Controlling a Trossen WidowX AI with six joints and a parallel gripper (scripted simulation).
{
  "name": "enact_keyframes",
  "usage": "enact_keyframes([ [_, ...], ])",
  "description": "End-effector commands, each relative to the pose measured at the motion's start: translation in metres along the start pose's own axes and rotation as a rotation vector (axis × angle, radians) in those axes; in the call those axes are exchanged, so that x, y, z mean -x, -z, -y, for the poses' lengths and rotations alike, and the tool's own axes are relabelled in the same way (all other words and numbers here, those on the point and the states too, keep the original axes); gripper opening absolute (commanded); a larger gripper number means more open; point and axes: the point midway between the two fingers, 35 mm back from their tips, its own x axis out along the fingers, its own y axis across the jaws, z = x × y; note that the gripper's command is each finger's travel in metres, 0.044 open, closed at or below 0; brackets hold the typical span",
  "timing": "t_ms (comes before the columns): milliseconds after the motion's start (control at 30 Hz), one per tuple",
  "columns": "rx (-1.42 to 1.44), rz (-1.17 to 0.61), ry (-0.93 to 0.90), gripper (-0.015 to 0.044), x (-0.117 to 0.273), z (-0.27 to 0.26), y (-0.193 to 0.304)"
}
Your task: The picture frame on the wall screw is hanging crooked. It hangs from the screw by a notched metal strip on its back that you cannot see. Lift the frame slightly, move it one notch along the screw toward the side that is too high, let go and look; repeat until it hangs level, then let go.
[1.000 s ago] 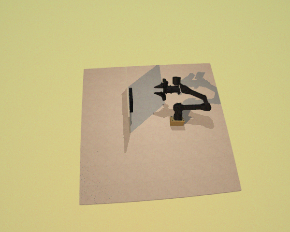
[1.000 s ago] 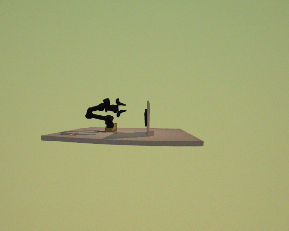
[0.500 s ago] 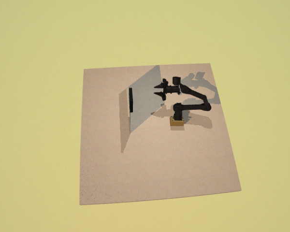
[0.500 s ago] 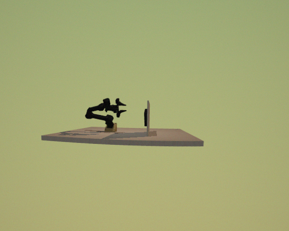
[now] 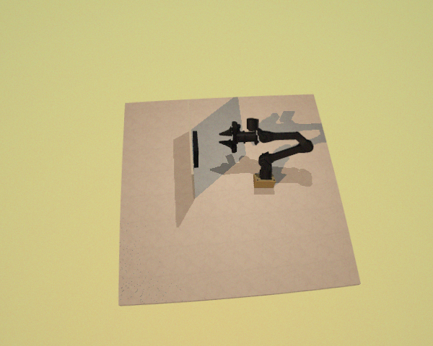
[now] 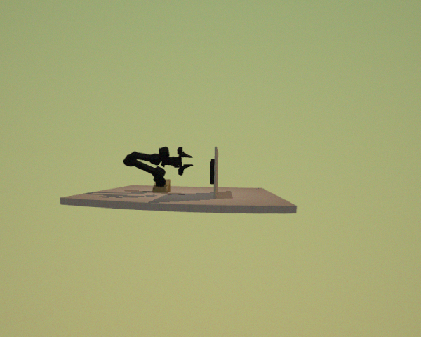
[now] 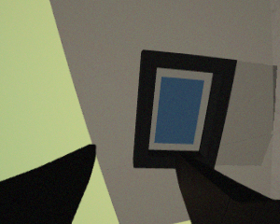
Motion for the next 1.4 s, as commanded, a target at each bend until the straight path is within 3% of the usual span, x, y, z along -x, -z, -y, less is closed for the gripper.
enact_keyframes([
  [0, 0.035, -0.007, 0.003, 0.0260, -0.013, 0.013, 0.004],
  [633, 0.035, -0.007, 0.003, 0.0260, -0.014, 0.013, 0.004],
  [1100, 0.035, -0.005, -0.001, 0.0260, -0.092, 0.013, 0.004],
  [1367, 0.035, -0.005, -0.001, 0.0260, -0.094, 0.014, 0.004],
])
